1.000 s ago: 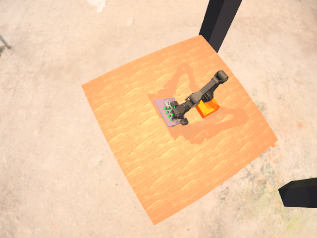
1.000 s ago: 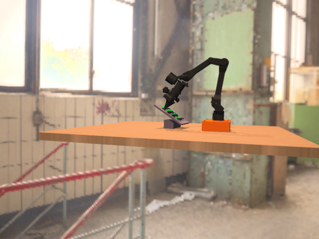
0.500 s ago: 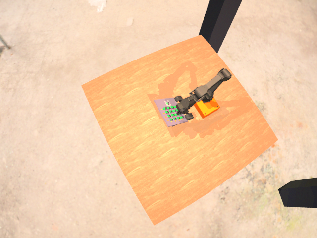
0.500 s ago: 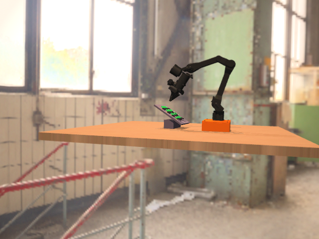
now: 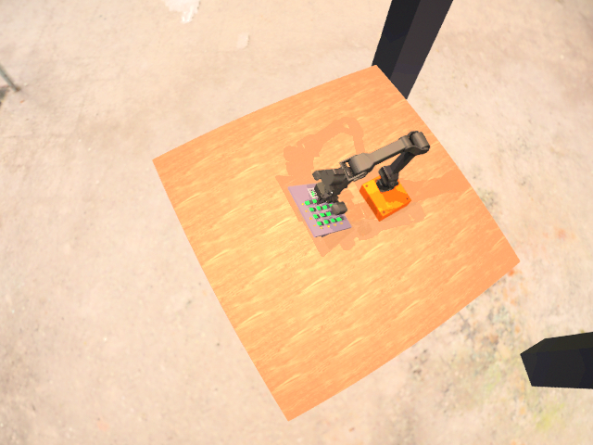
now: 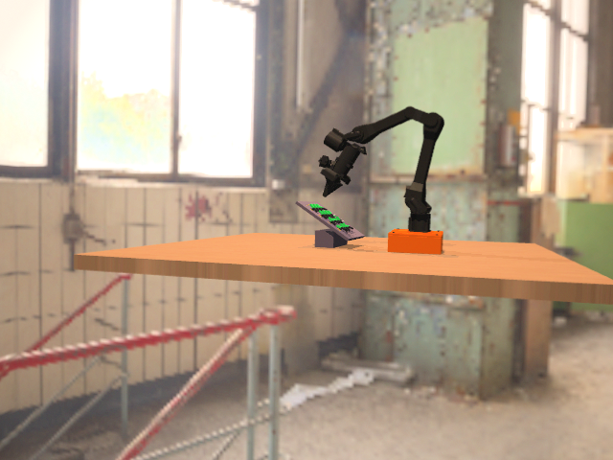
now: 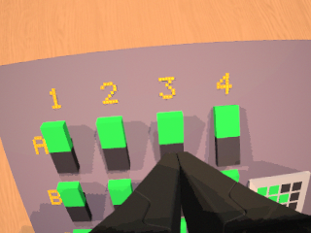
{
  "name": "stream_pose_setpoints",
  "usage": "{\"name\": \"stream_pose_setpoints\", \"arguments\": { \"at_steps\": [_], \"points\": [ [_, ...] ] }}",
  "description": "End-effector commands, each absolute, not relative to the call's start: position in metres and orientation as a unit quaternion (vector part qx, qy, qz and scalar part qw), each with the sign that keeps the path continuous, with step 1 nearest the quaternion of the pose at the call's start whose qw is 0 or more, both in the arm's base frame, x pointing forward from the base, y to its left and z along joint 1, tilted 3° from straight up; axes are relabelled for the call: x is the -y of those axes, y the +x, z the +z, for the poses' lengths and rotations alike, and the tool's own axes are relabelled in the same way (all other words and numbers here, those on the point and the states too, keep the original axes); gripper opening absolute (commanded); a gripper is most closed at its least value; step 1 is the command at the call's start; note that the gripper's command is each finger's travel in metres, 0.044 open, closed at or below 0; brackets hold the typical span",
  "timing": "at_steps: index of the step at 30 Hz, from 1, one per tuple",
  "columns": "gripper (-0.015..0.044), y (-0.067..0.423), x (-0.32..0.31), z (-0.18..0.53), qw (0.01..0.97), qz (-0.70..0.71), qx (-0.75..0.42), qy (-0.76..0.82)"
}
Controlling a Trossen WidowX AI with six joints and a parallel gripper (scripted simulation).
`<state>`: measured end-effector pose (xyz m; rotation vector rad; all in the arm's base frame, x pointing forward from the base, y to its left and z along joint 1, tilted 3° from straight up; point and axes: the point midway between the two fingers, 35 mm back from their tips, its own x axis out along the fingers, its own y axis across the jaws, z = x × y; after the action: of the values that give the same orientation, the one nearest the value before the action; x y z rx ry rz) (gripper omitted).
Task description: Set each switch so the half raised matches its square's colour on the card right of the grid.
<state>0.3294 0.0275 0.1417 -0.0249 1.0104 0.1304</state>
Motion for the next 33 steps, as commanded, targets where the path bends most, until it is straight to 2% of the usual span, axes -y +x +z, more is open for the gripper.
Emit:
{"name": "stream_pose_setpoints", "arguments": {
  "at_steps": [1,33],
  "points": [
    [0.0,0.336,-0.028,0.132,0.871,0.065,-0.487,-0.013],
    [0.0,0.348,-0.03,0.112,0.871,0.065,-0.487,-0.013]
  ]
}}
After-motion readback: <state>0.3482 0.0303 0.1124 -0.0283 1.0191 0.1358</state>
